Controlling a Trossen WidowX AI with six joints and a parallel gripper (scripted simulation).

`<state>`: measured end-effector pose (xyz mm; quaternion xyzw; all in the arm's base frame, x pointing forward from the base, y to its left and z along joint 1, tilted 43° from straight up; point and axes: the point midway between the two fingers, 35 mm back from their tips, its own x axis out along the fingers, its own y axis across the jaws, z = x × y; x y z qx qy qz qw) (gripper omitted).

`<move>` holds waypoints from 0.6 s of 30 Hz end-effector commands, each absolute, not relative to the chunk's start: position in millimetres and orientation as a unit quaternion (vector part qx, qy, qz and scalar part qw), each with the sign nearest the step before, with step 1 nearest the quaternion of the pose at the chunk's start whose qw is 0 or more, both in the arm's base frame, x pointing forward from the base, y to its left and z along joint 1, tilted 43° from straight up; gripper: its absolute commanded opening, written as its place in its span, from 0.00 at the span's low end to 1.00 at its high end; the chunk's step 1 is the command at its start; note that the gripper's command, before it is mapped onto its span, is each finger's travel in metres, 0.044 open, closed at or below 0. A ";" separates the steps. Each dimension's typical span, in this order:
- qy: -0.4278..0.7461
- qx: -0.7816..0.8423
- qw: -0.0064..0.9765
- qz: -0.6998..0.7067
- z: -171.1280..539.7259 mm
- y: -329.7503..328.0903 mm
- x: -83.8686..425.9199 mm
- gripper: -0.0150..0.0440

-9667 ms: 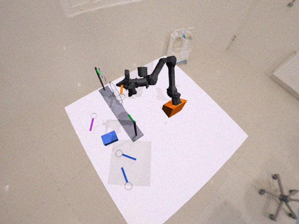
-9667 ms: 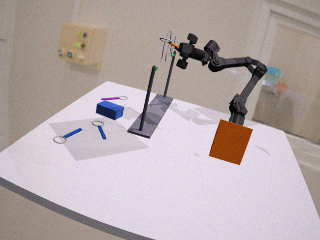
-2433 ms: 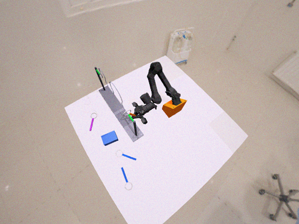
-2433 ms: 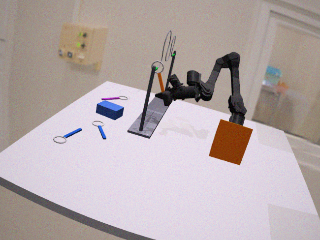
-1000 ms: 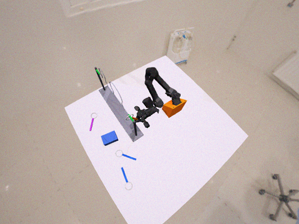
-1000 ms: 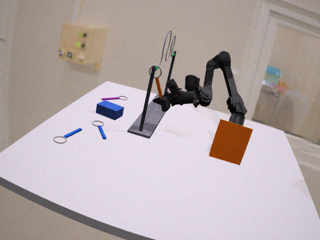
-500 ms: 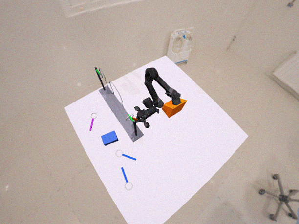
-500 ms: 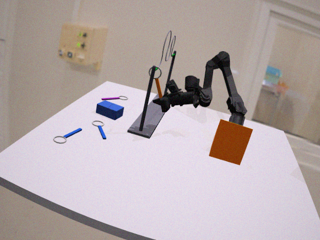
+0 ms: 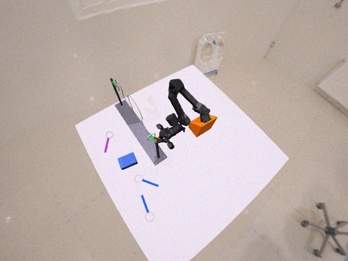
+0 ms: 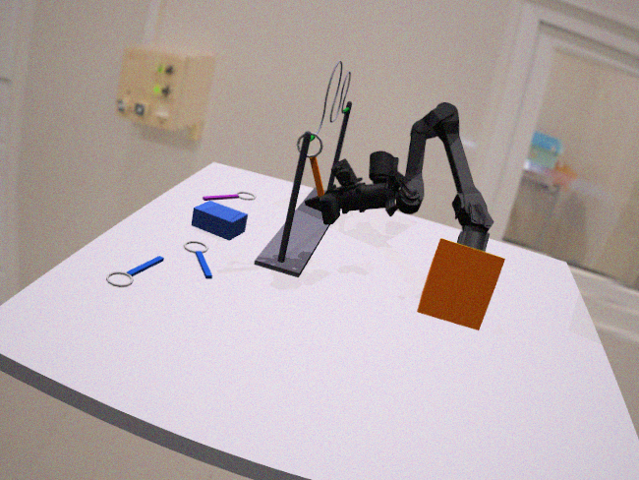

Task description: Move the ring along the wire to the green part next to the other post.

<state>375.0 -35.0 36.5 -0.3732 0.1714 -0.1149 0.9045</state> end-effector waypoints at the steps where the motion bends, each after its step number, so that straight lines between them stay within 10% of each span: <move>1: 0.171 -0.373 0.905 -0.115 36.5 -35.0 375.1 0.22; 8: 0.171 -0.373 0.905 -0.115 36.9 -34.2 373.3 0.53; 18: 0.173 -0.374 0.904 -0.113 43.5 -21.6 341.6 0.53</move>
